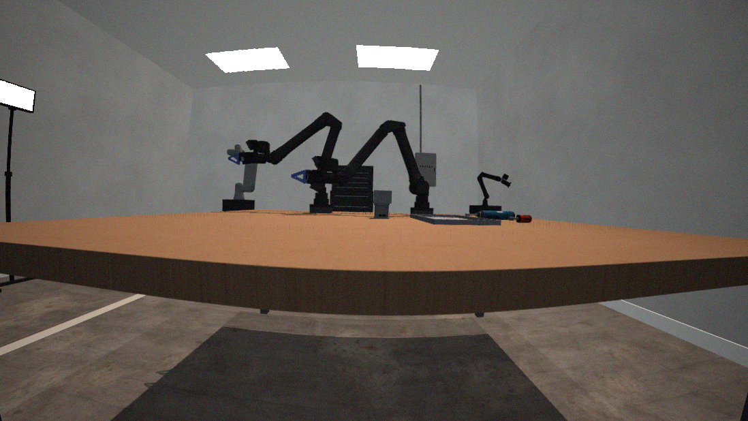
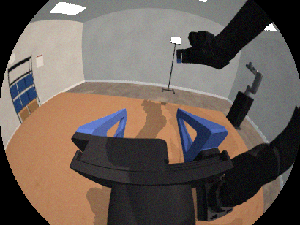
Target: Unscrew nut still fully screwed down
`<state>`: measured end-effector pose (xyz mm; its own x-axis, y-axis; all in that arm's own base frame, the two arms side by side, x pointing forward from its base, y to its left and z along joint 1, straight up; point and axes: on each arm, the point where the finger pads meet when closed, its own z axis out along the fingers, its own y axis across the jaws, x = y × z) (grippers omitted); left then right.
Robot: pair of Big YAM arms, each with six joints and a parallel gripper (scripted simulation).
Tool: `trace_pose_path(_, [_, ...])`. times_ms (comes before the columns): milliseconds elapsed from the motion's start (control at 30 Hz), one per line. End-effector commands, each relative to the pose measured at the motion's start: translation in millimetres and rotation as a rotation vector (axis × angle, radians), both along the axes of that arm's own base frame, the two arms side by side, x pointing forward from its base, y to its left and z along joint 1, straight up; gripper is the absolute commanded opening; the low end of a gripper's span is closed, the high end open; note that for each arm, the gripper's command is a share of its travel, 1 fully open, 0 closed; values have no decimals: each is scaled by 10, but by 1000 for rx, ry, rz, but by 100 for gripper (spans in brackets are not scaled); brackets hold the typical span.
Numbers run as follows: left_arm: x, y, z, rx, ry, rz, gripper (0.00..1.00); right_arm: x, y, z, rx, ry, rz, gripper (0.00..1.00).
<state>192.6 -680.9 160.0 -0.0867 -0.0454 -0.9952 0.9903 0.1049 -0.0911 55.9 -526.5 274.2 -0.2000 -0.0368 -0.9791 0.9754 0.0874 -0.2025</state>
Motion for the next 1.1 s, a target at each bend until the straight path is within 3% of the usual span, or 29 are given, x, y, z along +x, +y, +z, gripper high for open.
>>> trace_pose_path(0, [21, -63, 181, -36, -12, 0, 82, 7, -61, 193, -39, -4, 0, 100])
trace_pose_path(33, [21, -63, 181, -36, -12, 0, 65, 7, -61, 193, -39, -4, 0, 100])
trace_pose_path(567, [21, -63, 181, -36, -12, 0, 65, 7, -61, 193, -39, -4, 0, 100])
trace_pose_path(800, [999, 441, -16, 76, 105, 170, 65, 7, -61, 193, -39, -4, 0, 100])
trace_pose_path(833, [1173, 421, -137, 95, 122, 192, 65, 7, -61, 193, -39, -4, 0, 100])
trace_pose_path(967, [1756, 590, -174, 133, 172, 284, 65, 7, -61, 193, -39, -4, 0, 100])
trace_pose_path(1033, [1753, 588, -174, 133, 172, 281, 65, 7, -61, 193, -39, -4, 0, 100])
trace_pose_path(1067, [1612, 507, -174, 135, 170, 259, 65, 7, -61, 193, -39, -4, 0, 100])
